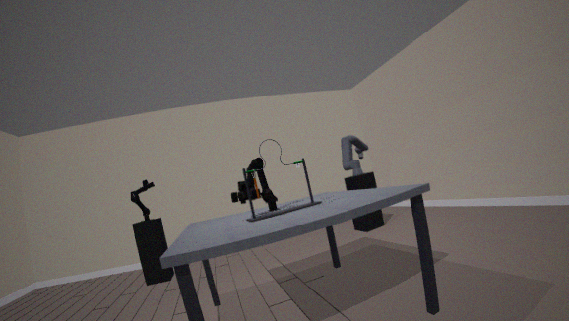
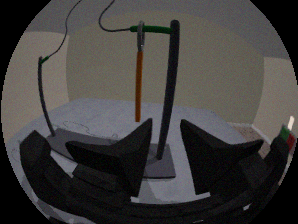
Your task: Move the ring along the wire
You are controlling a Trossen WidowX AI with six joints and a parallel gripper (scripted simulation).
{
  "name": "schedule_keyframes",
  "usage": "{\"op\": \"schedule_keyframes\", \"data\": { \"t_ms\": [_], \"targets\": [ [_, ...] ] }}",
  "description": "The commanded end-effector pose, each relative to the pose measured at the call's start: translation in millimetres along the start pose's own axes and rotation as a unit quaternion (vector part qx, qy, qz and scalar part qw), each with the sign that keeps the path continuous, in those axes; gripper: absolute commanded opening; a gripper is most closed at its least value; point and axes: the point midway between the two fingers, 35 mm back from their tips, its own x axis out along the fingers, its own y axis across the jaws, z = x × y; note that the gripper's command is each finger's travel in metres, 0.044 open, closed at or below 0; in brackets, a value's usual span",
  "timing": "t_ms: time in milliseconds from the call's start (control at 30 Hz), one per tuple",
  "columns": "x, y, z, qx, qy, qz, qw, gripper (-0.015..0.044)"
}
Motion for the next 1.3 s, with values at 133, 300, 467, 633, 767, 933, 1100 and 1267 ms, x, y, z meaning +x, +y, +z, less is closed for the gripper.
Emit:
{"op": "schedule_keyframes", "data": {
  "t_ms": [133, 300, 467, 633, 767, 933, 1100, 1267],
  "targets": [
    [-40, 41, -57, -0.001, 0.035, 0.023, 0.999, 0.0160],
    [-39, 41, -56, 0.000, 0.035, 0.023, 0.999, 0.0160],
    [-21, 37, -42, 0.009, 0.034, 0.024, 0.999, 0.0160],
    [2, 37, -21, 0.021, 0.026, 0.026, 0.999, 0.0160],
    [12, 37, -9, 0.028, 0.021, 0.027, 0.999, 0.0160],
    [13, 37, -9, 0.028, 0.021, 0.027, 0.999, 0.0160],
    [20, 37, -9, 0.028, 0.020, 0.027, 0.999, 0.0160],
    [27, 36, -9, 0.028, 0.020, 0.027, 0.999, 0.0160]
  ]
}}
